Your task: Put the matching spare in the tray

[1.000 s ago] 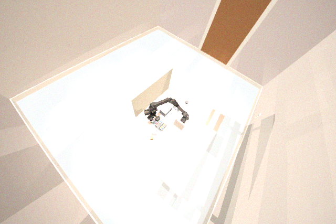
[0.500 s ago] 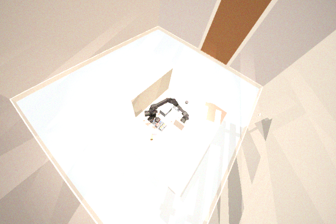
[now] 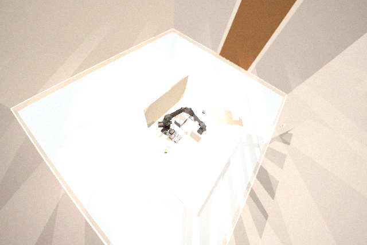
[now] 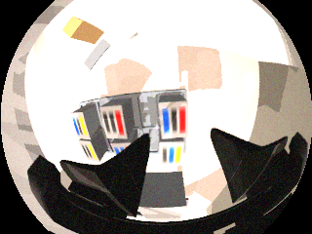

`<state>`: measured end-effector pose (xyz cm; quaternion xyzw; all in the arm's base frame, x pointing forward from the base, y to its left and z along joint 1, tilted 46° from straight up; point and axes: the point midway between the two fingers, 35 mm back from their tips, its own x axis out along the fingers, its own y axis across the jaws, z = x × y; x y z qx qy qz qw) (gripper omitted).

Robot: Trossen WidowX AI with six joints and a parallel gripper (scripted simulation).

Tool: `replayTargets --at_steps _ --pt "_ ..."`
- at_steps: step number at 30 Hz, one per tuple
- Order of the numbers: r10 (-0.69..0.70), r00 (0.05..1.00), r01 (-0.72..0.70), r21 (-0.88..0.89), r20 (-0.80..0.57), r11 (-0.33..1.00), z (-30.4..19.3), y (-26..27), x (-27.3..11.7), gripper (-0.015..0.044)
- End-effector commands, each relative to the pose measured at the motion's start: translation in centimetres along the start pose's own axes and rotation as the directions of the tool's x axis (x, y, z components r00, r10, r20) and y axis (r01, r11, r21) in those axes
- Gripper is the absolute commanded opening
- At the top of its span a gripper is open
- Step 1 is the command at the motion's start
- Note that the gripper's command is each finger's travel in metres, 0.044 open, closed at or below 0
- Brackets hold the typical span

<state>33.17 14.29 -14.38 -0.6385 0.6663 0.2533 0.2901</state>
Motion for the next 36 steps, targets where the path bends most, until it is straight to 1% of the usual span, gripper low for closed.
replayTargets --at_steps 1,36 --pt "-0.001 1.000 0.001 -0.007 -0.005 1.000 0.0 0.1 0.9 0.0300" --pt "-0.001 1.000 0.001 -0.006 -0.008 1.000 -0.1 0.5 6.6 0.0300"
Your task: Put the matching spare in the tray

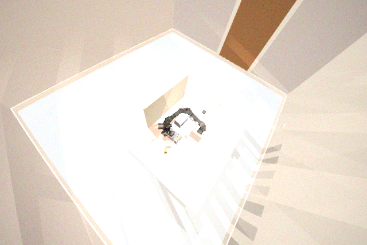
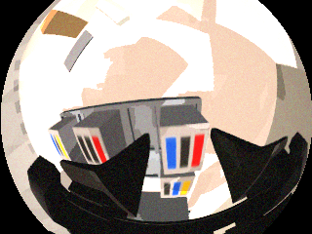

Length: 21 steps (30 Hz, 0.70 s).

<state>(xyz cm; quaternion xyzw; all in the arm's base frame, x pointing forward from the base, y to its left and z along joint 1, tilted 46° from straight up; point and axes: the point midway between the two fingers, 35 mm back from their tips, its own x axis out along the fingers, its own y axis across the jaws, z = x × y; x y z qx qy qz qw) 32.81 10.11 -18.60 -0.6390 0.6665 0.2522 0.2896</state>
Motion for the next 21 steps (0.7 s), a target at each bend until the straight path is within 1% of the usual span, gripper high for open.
replayTargets --at_steps 1,10,15,21 --pt "0.000 1.000 0.000 -0.007 -0.006 1.000 -0.10 0.22 0.82 0.0300" --pt "0.000 1.000 0.000 -0.007 -0.006 1.000 -0.11 0.24 0.93 0.0300" --pt "0.002 1.000 -0.002 -0.002 -0.003 1.000 -0.07 0.20 0.81 0.0169" --pt "0.002 1.000 -0.002 -0.002 -0.003 1.000 -0.07 0.20 0.81 0.0129"
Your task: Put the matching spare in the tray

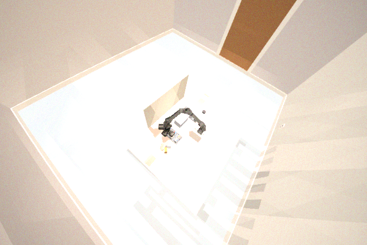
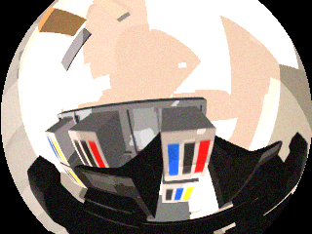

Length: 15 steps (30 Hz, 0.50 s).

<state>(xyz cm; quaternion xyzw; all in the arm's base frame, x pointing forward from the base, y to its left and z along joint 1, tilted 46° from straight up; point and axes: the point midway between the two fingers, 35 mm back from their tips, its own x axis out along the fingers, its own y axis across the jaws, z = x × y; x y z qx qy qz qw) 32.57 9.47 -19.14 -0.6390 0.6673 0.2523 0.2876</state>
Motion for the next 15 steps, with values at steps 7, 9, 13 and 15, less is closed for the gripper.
replayTargets --at_steps 7,9,13,15 --pt "0.000 1.000 0.000 0.000 0.000 1.000 0.01 -0.02 -0.03 0.0000" --pt "0.000 1.000 0.000 0.000 0.000 1.000 0.01 -0.02 -0.03 0.0000" --pt "0.000 1.000 0.000 0.000 0.000 1.000 0.01 -0.02 -0.03 0.0000" --pt "0.000 1.000 0.000 0.000 0.001 1.000 0.02 -0.03 -0.15 0.0000"
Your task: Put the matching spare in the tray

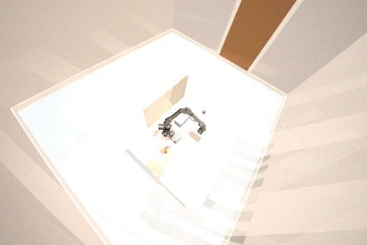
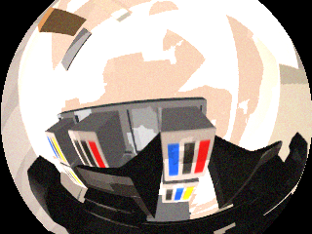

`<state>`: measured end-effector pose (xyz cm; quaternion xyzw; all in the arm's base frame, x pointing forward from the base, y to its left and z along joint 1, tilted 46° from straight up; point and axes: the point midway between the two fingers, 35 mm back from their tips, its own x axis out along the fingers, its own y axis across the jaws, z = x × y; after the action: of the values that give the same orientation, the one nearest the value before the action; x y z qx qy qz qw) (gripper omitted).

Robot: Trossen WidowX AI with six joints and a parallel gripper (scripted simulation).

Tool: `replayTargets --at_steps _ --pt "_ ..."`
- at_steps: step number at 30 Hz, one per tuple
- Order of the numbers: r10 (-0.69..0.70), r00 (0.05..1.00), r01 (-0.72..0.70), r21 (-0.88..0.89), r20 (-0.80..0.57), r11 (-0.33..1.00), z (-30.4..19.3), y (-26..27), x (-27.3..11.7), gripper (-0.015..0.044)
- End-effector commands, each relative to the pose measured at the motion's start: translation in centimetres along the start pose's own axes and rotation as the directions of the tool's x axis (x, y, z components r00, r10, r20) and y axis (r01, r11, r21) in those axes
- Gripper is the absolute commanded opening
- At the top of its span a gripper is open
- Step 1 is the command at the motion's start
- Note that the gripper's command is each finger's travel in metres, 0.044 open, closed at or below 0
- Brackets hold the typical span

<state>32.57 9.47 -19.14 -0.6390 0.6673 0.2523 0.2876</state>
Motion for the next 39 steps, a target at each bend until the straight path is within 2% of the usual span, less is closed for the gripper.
replayTargets --at_steps 1,11,23,39 --pt "-0.001 1.000 0.001 0.000 0.001 1.000 0.0 -0.1 -0.5 0.0000" --pt "-0.002 1.000 0.002 -0.005 0.000 1.000 0.1 0.0 -7.8 0.0000" --pt "0.000 1.000 0.000 -0.011 -0.006 1.000 0.0 0.0 -7.8 0.0000" --pt "-0.001 1.000 0.001 -0.007 0.001 1.000 0.1 -1.0 -14.0 0.0000"
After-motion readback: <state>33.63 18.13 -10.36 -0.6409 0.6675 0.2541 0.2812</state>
